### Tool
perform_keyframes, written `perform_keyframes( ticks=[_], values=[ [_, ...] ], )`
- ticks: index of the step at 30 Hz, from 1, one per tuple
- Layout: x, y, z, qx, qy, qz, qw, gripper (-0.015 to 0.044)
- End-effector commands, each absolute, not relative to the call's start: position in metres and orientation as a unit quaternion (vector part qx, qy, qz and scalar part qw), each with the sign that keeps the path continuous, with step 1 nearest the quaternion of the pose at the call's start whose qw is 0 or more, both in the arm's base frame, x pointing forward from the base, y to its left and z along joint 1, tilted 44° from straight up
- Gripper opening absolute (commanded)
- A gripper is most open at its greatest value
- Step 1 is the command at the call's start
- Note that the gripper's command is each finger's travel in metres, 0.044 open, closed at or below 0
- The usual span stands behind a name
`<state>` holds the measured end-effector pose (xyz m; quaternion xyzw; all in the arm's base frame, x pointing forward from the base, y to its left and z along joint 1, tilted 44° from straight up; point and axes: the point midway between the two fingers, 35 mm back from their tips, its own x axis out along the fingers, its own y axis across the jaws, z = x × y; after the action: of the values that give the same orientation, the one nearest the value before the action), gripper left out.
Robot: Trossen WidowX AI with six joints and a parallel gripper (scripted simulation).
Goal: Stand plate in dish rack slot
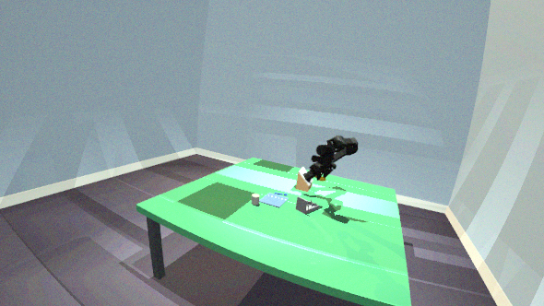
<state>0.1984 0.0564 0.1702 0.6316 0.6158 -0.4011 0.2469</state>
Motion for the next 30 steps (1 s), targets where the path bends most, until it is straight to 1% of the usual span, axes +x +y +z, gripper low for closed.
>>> perform_keyframes(
  ticks=[1,17,30],
  values=[
    [0.194,0.059,0.160,0.609,0.617,-0.415,0.276,0.0000],
    [0.184,0.066,0.118,0.507,0.604,-0.452,0.416,0.0000],
    [0.183,0.071,0.093,0.435,0.571,-0.450,0.531,0.0000]
  ],
)
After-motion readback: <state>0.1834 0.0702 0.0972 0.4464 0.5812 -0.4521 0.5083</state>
